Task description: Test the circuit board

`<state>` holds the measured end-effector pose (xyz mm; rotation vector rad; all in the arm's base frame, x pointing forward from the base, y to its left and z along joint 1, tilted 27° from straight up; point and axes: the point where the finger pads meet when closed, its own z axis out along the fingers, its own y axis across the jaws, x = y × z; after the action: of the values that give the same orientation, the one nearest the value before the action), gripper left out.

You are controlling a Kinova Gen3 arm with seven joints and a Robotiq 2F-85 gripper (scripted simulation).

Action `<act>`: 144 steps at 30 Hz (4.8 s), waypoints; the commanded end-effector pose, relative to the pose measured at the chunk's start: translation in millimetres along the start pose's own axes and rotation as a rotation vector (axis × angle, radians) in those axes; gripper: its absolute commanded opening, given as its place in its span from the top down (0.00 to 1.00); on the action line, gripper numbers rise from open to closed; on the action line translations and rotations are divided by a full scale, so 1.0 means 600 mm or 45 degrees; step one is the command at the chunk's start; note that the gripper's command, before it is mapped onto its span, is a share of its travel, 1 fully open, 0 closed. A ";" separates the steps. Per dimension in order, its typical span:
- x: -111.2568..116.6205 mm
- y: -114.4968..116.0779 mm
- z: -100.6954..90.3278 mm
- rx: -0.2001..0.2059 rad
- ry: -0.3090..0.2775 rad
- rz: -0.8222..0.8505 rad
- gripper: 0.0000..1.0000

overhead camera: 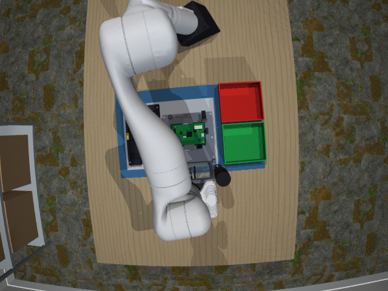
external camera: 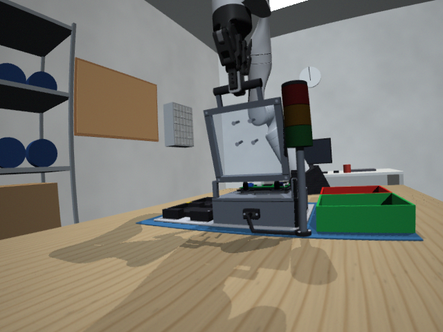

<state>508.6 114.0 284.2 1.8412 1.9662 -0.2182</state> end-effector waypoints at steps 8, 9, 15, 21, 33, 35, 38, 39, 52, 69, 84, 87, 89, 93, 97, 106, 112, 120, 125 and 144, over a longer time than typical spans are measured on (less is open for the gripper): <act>0.000 0.000 -0.001 -0.002 0.001 0.000 1.00; 0.000 0.000 -0.001 -0.002 0.001 0.000 1.00; 0.000 -0.001 -0.001 -0.002 0.001 0.000 1.00; 0.000 -0.002 -0.001 -0.002 0.001 0.000 1.00; 0.000 -0.013 -0.004 -0.002 0.000 0.000 1.00; 0.000 -0.014 -0.004 -0.002 0.000 0.000 1.00; 0.000 -0.020 -0.005 -0.002 0.000 0.000 1.00; 0.000 -0.022 -0.006 -0.002 0.001 0.000 1.00; 0.000 -0.050 -0.010 -0.002 0.001 0.000 1.00; 0.000 -0.108 -0.009 -0.002 0.001 0.000 1.00; 0.000 -0.178 0.006 -0.002 0.001 0.000 1.00; 0.000 -0.188 0.010 -0.002 0.001 0.000 1.00; 0.000 -0.199 0.014 -0.002 0.001 0.000 1.00; 0.000 -0.220 0.024 -0.002 0.001 0.000 1.00; 0.000 -0.241 0.036 -0.002 0.001 0.000 1.00; 0.001 -0.277 0.063 -0.002 0.001 0.000 1.00; 0.001 -0.306 0.090 -0.002 0.001 0.000 1.00; 0.001 -0.331 0.121 -0.002 0.001 0.000 1.00; 0.001 -0.346 0.146 -0.002 0.001 0.000 1.00; 0.001 -0.375 0.219 -0.002 0.001 0.000 1.00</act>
<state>317.3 41.5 133.6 1.8328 1.9718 -0.2026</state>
